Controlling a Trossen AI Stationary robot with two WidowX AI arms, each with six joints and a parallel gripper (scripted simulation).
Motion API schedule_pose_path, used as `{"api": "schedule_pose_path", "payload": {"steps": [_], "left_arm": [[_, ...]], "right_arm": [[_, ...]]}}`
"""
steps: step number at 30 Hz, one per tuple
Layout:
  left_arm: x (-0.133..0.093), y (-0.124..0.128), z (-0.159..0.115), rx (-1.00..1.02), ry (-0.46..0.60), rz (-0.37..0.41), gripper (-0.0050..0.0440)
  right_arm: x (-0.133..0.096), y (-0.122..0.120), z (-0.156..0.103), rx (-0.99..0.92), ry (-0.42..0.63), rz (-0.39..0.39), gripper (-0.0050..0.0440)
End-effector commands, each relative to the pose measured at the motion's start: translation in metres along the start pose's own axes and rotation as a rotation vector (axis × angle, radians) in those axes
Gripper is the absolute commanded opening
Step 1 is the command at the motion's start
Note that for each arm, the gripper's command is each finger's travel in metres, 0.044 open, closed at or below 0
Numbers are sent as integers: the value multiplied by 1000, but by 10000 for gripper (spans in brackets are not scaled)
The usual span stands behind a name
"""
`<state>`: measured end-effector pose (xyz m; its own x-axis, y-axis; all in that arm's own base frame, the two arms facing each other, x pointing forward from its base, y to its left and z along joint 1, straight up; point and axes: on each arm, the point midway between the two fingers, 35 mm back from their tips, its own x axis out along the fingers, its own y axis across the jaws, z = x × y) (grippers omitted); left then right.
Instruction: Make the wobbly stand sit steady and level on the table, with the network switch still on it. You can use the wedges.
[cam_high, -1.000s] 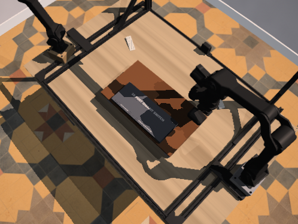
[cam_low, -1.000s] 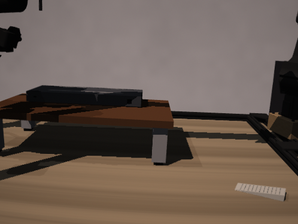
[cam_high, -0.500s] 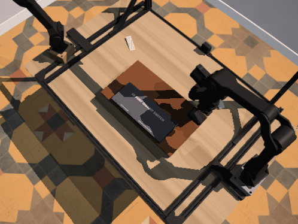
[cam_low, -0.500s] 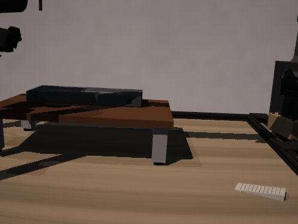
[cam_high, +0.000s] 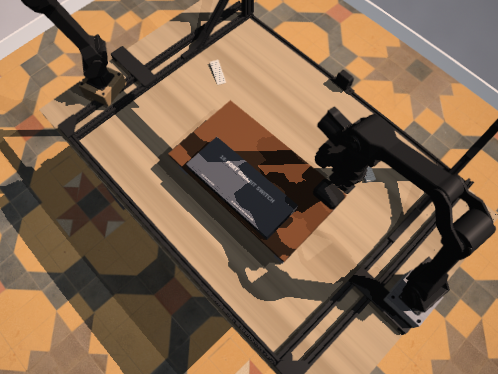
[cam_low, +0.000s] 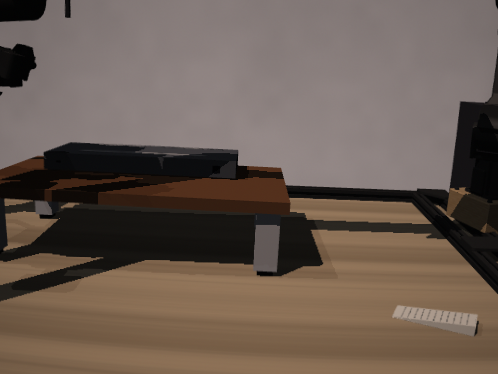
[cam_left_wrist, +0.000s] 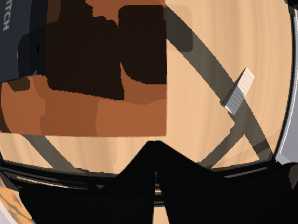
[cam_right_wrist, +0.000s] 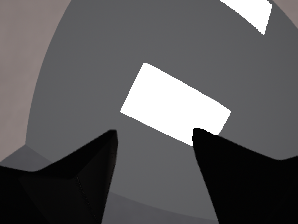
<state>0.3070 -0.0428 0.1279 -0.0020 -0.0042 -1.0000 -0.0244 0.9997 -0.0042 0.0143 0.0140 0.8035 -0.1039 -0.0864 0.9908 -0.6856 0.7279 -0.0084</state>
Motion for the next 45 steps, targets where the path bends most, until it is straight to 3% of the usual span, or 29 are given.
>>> {"api": "schedule_pose_path", "payload": {"steps": [1, 6, 12, 13, 18, 19, 25, 29, 30, 36, 42, 45], "left_arm": [[0, 0, 0, 0, 0, 0, 0], [0, 0, 0, 0, 0, 0, 0], [0, 0, 0, 0, 0, 0, 0], [0, 0, 0, 0, 0, 0, 0], [0, 0, 0, 0, 0, 0, 0], [0, 0, 0, 0, 0, 0, 0], [0, 0, 0, 0, 0, 0, 0], [0, 0, 0, 0, 0, 0, 0], [0, 0, 0, 0, 0, 0, 0], [0, 0, 0, 0, 0, 0, 0], [0, 0, 0, 0, 0, 0, 0], [0, 0, 0, 0, 0, 0, 0]], "right_arm": [[0, 0, 0, 4, -4, -9, 239], [-22, -2, -91, 116, 246, -20, 239], [-60, -3, -172, 251, 537, -82, 239], [-66, -4, -186, 251, 537, -82, 239], [-69, -4, -193, 251, 537, -82, 239], [-68, -3, -183, 241, 524, -89, 239], [-130, -2, -268, 359, 797, -176, 239], [-169, -2, -303, 429, 974, -255, 239], [-178, -2, -313, 429, 974, -255, 239], [-175, -2, -310, 419, 960, -254, 239], [-259, 0, -368, 505, 1211, -393, 239], [-293, 0, -383, 539, 1332, -475, 239]]}}
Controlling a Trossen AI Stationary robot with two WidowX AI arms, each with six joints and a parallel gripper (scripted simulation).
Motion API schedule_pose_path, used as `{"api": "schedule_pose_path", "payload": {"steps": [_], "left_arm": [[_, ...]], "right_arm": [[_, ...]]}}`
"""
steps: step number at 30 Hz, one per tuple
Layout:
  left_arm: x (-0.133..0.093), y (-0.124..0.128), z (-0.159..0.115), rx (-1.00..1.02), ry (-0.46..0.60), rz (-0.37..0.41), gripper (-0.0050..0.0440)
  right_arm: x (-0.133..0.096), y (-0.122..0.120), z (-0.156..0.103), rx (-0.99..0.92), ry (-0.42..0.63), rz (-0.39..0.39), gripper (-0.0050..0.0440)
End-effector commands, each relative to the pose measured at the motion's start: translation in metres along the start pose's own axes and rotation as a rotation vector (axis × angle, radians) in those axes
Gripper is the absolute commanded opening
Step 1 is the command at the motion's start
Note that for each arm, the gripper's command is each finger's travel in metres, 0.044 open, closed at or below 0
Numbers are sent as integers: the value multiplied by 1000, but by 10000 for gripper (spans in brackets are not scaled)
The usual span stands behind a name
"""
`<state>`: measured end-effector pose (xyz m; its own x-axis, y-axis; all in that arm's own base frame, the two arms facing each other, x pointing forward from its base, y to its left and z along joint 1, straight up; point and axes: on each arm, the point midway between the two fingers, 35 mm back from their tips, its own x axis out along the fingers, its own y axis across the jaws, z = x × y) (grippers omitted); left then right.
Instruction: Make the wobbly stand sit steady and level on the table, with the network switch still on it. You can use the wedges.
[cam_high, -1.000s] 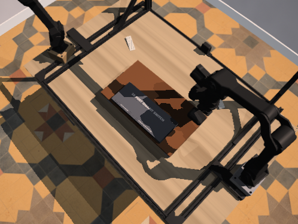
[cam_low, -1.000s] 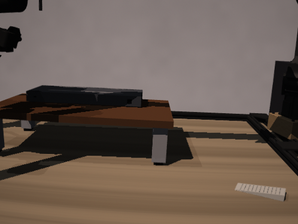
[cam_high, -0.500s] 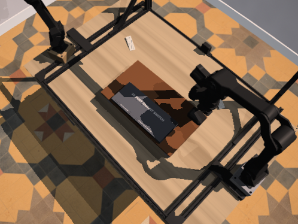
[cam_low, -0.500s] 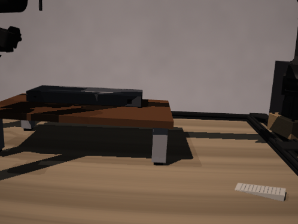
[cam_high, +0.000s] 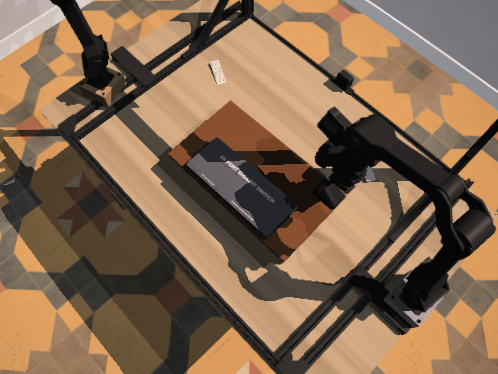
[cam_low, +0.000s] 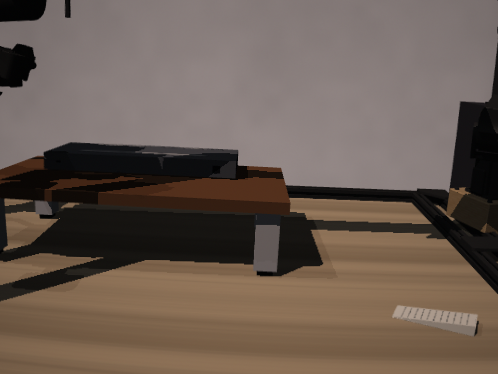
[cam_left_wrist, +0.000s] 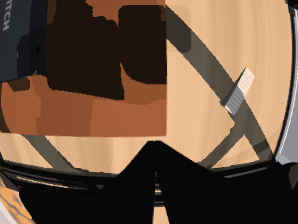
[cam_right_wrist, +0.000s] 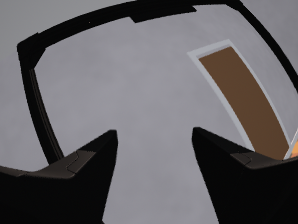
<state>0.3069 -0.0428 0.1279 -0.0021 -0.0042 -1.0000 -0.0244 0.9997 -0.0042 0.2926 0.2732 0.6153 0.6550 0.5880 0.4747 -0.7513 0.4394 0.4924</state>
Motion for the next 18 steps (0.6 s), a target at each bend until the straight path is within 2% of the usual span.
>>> {"api": "schedule_pose_path", "payload": {"steps": [1, 3, 8, 13, 18], "left_arm": [[0, 0, 0, 0, 0, 0, 0], [0, 0, 0, 0, 0, 0, 0], [0, 0, 0, 0, 0, 0, 0], [0, 0, 0, 0, 0, 0, 0], [0, 0, 0, 0, 0, 0, 0]], "right_arm": [[10, -42, -65, 90, 187, -128, 239], [13, -50, -77, 90, 187, -128, 239], [11, -45, -70, 82, 175, -126, 239], [6, -89, -137, 180, 345, -273, 239], [-12, -126, -194, 273, 500, -438, 239]]}}
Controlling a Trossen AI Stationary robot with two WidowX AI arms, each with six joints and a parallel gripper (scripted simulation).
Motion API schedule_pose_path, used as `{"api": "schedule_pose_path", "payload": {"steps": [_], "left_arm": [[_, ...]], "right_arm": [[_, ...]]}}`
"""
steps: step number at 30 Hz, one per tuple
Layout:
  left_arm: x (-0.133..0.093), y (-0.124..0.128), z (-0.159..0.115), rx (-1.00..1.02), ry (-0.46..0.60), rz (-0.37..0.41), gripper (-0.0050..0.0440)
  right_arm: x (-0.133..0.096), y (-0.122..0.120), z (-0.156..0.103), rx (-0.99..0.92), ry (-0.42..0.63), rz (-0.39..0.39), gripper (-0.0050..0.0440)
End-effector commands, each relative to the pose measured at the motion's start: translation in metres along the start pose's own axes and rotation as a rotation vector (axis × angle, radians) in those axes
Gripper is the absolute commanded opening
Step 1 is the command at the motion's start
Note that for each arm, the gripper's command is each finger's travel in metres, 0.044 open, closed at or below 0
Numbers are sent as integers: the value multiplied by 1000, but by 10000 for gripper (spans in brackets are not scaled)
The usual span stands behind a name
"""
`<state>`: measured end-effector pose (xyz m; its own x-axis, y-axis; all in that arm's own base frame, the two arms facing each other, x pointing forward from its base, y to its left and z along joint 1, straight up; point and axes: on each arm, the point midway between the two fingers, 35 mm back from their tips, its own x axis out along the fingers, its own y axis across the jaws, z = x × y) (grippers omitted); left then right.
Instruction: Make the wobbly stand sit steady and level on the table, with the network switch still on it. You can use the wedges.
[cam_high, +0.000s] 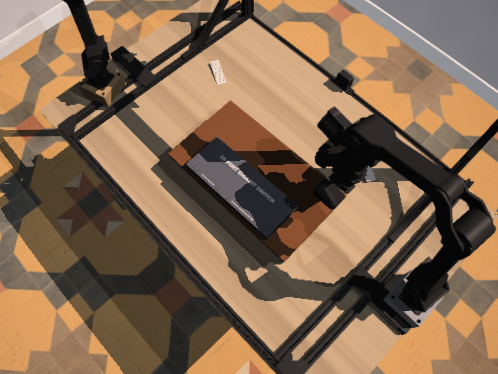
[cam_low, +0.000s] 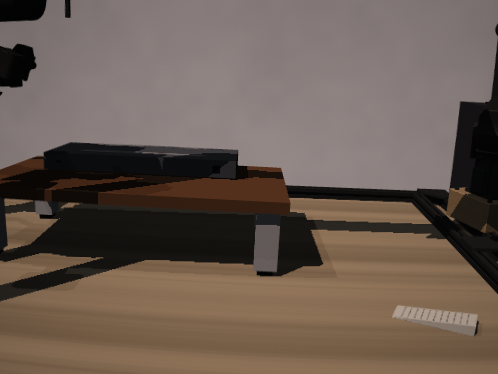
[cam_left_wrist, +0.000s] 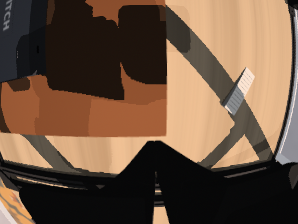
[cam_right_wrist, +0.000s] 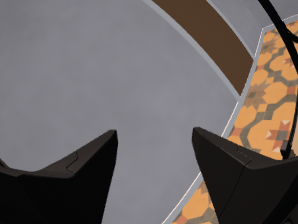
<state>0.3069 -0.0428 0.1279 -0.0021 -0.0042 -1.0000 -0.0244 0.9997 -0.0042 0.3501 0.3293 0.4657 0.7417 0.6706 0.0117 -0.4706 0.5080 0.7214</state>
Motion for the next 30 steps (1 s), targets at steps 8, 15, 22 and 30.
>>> {"api": "schedule_pose_path", "payload": {"steps": [8, 15, 22, 30], "left_arm": [[0, 0, 0, 0, 0, 0, 0], [0, 0, 0, 0, 0, 0, 0], [0, 0, 0, 0, 0, 0, 0], [0, 0, 0, 0, 0, 0, 0]], "right_arm": [[21, -56, -55, 81, 145, -162, 239], [22, -130, -127, 218, 326, -420, 239], [18, -151, -147, 256, 371, -499, 239], [-7, -208, -202, 356, 485, -752, 239]]}}
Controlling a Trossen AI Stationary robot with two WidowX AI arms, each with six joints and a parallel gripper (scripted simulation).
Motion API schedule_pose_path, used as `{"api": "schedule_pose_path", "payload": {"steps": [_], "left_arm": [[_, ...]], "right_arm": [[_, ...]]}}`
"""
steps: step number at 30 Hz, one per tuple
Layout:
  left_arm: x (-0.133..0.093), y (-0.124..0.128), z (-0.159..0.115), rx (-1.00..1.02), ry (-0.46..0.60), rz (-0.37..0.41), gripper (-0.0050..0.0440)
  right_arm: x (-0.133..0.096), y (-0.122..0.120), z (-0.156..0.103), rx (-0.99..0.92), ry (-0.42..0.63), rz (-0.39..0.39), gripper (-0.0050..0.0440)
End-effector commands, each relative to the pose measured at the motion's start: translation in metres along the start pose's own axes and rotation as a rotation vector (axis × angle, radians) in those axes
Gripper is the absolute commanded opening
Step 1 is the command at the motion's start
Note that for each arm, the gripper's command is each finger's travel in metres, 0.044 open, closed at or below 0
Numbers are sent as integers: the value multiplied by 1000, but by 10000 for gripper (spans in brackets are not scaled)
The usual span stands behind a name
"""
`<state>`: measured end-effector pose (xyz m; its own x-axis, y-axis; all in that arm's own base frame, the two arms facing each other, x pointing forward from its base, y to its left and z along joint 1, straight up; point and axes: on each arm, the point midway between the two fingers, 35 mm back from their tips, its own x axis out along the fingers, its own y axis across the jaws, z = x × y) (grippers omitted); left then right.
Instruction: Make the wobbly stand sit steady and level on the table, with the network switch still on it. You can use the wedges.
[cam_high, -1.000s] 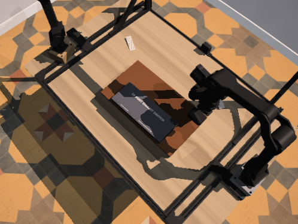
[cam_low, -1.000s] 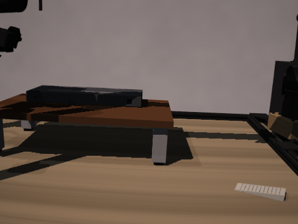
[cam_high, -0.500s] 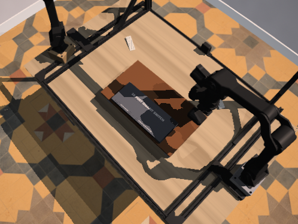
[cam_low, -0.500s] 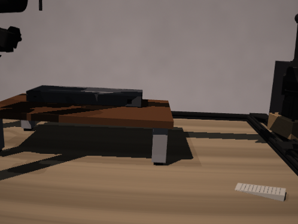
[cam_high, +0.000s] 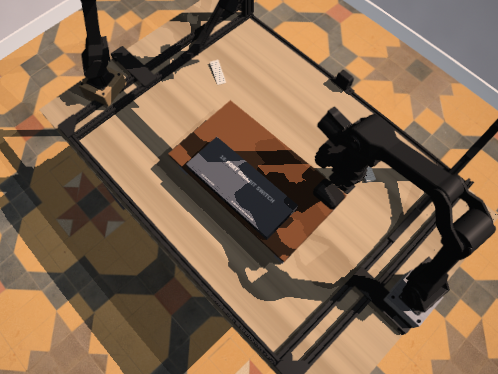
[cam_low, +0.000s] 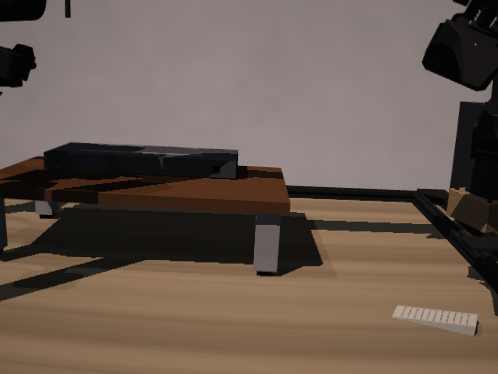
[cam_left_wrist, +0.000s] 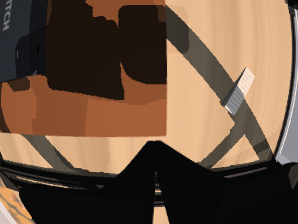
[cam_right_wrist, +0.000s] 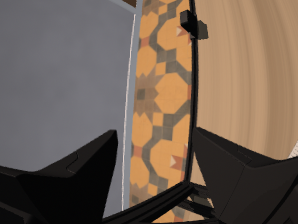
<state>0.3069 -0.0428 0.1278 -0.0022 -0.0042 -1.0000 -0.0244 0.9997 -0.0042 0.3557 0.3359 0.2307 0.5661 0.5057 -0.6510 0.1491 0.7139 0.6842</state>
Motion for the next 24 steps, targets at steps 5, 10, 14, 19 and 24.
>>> {"api": "schedule_pose_path", "payload": {"steps": [5, 10, 14, 19, 24], "left_arm": [[0, 0, 0, 0, 0, 0, 0], [0, 0, 0, 0, 0, 0, 0], [0, 0, 0, 0, 0, 0, 0], [0, 0, 0, 0, 0, 0, 0], [0, 0, 0, 0, 0, 0, 0]], "right_arm": [[40, -92, -44, 145, 131, -326, 239], [40, -92, -44, 145, 131, -326, 239], [43, -126, -60, 202, 162, -462, 239], [41, -184, -87, 306, 205, -698, 239], [37, -206, -97, 347, 214, -795, 239]]}}
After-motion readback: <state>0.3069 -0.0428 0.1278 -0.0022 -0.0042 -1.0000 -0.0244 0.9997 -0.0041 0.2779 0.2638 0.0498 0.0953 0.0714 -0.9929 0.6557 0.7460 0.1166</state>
